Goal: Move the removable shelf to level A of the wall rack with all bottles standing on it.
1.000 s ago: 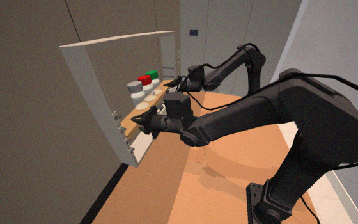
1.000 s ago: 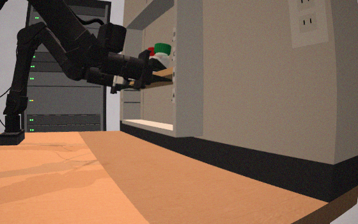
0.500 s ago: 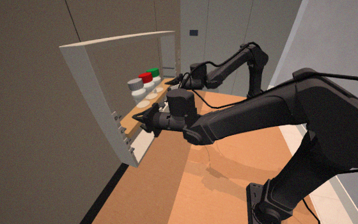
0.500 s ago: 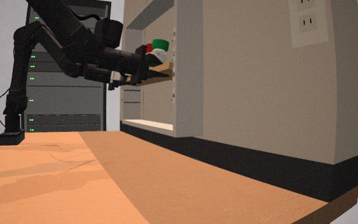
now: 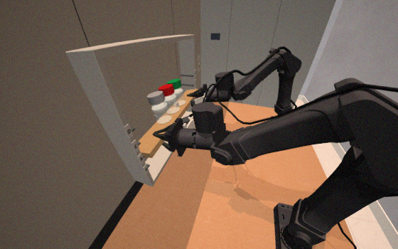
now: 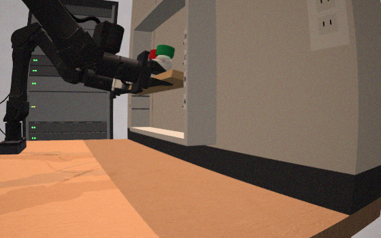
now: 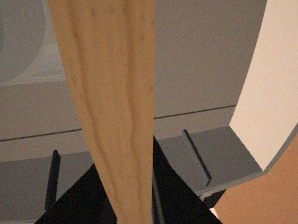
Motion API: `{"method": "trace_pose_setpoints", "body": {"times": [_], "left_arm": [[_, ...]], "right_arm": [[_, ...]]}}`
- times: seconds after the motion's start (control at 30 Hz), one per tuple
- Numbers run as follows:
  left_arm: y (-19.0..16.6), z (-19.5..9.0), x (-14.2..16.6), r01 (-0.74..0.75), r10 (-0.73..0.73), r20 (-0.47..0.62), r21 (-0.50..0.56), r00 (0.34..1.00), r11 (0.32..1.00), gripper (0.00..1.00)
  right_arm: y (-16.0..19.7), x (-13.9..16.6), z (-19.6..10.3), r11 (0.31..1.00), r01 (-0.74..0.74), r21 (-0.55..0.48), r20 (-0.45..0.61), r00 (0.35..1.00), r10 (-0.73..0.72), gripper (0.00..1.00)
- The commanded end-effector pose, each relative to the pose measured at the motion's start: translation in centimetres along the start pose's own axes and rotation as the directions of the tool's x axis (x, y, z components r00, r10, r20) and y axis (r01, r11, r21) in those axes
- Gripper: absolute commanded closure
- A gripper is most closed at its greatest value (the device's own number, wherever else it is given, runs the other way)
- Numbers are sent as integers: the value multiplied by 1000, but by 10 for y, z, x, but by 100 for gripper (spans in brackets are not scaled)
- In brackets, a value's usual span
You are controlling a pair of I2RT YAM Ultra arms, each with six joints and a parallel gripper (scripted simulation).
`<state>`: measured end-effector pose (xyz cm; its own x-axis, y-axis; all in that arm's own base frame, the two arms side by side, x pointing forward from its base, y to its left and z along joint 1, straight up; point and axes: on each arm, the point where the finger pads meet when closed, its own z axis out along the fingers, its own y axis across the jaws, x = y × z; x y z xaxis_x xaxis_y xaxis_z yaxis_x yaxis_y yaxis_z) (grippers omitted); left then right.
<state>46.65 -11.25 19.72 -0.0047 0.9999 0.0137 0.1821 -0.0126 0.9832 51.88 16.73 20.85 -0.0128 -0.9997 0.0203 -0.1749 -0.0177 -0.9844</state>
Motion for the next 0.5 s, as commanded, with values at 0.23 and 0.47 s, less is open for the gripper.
{"method": "trace_pose_setpoints", "body": {"times": [0.23, 0.47], "left_arm": [[64, -23, 0, 14, -13, 2, -182, 1000, 983, 100], [65, -32, 0, 14, -13, 2, -182, 1000, 983, 100]], "right_arm": [[-66, 5, -25, 984, -20, 175, -11, 1000, 22, 100], [-66, 5, -34, 984, -20, 175, -11, 1000, 22, 100]]}}
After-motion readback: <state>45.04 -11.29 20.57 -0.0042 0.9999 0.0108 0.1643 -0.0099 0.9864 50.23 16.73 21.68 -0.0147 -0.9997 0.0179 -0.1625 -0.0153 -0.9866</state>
